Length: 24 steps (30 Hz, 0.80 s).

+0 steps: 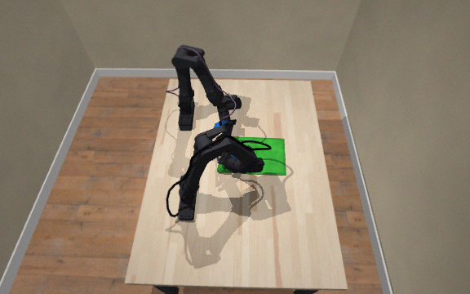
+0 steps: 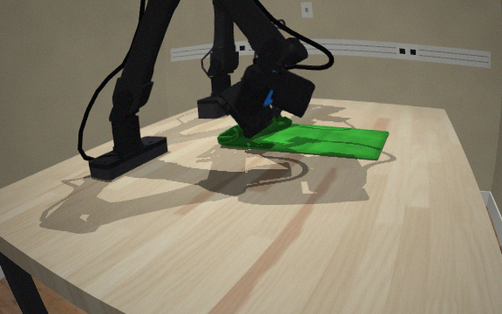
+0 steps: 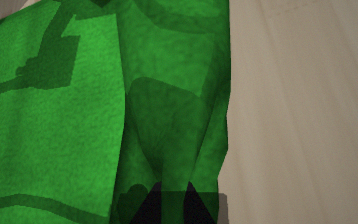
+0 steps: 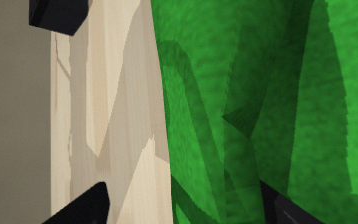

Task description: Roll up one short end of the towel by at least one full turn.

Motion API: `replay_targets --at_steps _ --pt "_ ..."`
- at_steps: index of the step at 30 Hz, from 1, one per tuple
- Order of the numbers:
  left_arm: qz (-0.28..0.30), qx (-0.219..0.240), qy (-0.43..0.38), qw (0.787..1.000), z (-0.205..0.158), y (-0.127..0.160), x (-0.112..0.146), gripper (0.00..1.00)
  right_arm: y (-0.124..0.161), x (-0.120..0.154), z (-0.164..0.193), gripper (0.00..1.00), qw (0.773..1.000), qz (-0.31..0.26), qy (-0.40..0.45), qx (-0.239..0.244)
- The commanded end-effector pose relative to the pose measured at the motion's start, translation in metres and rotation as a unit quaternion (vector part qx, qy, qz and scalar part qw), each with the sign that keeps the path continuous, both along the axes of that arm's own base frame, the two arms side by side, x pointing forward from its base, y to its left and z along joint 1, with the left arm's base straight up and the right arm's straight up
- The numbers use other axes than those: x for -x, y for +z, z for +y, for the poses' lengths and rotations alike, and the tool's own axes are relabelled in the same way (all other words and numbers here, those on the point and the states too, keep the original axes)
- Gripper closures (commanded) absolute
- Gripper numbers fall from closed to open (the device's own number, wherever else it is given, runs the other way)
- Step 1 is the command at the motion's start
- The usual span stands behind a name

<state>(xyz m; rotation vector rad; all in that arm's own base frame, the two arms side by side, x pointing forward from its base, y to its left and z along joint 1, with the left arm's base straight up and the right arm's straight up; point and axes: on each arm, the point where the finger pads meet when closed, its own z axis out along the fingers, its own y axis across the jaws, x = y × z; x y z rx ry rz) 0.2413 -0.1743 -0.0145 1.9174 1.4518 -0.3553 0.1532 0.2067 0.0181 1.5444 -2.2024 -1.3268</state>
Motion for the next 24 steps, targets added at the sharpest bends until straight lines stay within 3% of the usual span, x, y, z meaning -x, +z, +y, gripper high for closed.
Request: replay_targets --at_steps 1,3,24 --pt "0.011 0.003 0.000 1.000 -0.001 -0.003 0.004 0.90 0.014 -0.008 0.005 0.25 1.000 -0.013 -0.002 -0.019" --pt "0.011 0.003 0.000 1.000 -0.001 -0.003 0.004 0.90 0.014 -0.008 0.005 0.15 1.000 -0.013 -0.002 -0.019" --pt "0.011 0.003 0.000 1.000 -0.001 -0.003 0.004 0.90 0.055 -0.045 -0.036 0.15 1.000 -0.013 -0.002 -0.019"
